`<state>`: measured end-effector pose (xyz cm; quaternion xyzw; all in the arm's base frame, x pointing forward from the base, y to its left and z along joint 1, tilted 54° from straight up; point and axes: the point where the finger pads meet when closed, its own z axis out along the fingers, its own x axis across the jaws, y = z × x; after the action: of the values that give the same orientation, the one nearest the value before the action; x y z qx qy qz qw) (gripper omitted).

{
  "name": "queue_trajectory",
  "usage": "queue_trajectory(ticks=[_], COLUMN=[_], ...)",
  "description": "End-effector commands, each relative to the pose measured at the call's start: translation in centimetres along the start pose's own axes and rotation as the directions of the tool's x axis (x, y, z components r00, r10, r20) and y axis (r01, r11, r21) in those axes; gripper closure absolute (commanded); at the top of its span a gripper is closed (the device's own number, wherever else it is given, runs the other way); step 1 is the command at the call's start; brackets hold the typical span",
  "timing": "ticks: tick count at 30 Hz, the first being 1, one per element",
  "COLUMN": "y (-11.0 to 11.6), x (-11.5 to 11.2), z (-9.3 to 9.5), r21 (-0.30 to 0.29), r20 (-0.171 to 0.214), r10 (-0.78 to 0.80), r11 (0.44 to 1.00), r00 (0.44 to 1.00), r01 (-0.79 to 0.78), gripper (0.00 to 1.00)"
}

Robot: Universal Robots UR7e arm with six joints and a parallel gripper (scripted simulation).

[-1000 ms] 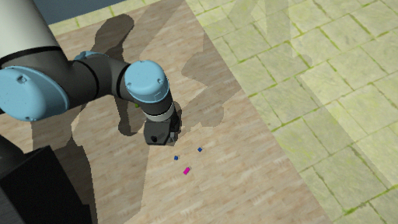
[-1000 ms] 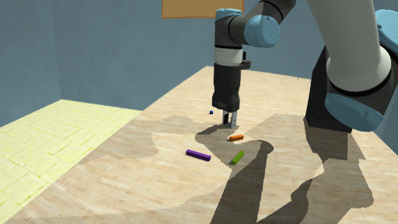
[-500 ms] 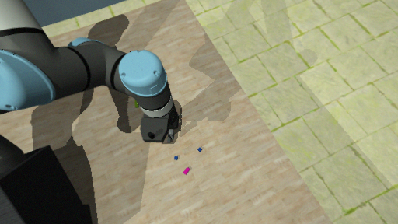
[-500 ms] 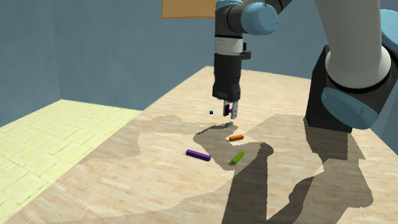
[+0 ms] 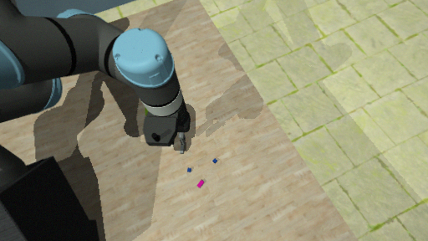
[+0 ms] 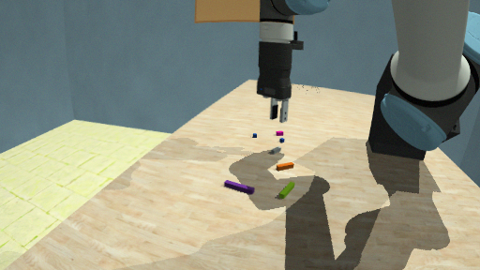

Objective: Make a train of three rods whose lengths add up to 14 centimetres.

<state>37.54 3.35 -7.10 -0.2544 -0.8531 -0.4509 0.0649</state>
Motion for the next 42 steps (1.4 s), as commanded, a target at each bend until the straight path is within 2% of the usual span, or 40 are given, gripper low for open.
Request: queue_trajectory(ticks=[1, 2, 29, 42], y=[0.0, 0.0, 0.01, 0.22], x=[0.02, 0.02, 0.03, 0.37], z=[-0.75, -0.75, -0.75, -0.76], r21=[0.0, 0.0, 0.0, 0.0], r20=[0.0, 0.0, 0.0, 0.0], r10=[0.0, 0.0, 0.003, 0.056], r11=[1.0, 1.0, 1.0, 0.998], r00=[1.0, 1.0, 1.0, 0.998], r01=[0.0, 0.0, -0.003, -0.056], gripper=[0.46, 0.0, 0.0, 0.0])
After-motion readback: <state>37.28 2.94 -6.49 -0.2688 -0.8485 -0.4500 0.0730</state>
